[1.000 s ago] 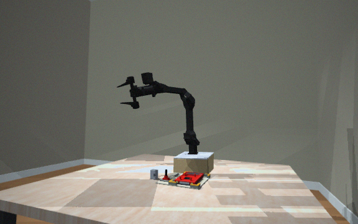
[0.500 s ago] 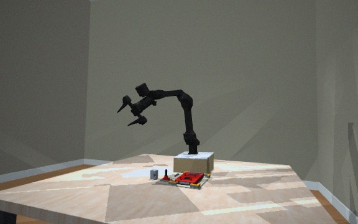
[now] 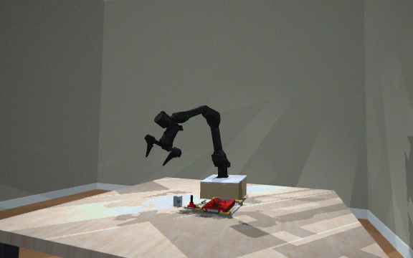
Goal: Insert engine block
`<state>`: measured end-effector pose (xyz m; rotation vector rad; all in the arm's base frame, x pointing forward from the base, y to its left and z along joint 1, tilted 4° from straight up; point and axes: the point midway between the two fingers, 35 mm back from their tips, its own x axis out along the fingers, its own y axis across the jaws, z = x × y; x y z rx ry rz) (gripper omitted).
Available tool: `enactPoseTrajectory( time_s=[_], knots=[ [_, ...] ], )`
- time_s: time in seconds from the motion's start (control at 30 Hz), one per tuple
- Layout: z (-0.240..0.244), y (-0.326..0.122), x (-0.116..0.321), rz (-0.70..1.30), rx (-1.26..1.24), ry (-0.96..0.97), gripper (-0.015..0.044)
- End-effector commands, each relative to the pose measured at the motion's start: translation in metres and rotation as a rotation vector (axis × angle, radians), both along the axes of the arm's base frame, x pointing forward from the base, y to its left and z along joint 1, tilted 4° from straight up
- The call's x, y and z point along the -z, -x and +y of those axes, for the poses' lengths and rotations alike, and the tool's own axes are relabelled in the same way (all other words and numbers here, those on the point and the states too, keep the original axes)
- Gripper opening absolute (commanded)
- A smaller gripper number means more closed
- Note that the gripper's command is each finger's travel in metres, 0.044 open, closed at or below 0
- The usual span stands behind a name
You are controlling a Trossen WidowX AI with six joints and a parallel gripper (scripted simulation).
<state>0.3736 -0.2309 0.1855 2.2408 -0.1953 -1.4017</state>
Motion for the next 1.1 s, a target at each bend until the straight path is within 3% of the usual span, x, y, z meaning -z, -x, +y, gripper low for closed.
enactPoseTrajectory(
  time_s=[0.0,0.5,0.73,0.87,1.07],
  knots=[
    [0.017,0.007,0.029,0.055,0.070,-0.123,0.0440],
    [0.077,0.047,0.103,0.299,0.388,-0.443,0.0440],
    [0.078,0.044,0.105,0.311,0.405,-0.453,0.0440],
    [0.076,0.041,0.137,0.311,0.405,-0.453,0.0440],
    [0.076,0.041,0.142,0.311,0.405,-0.453,0.0440]
  ],
)
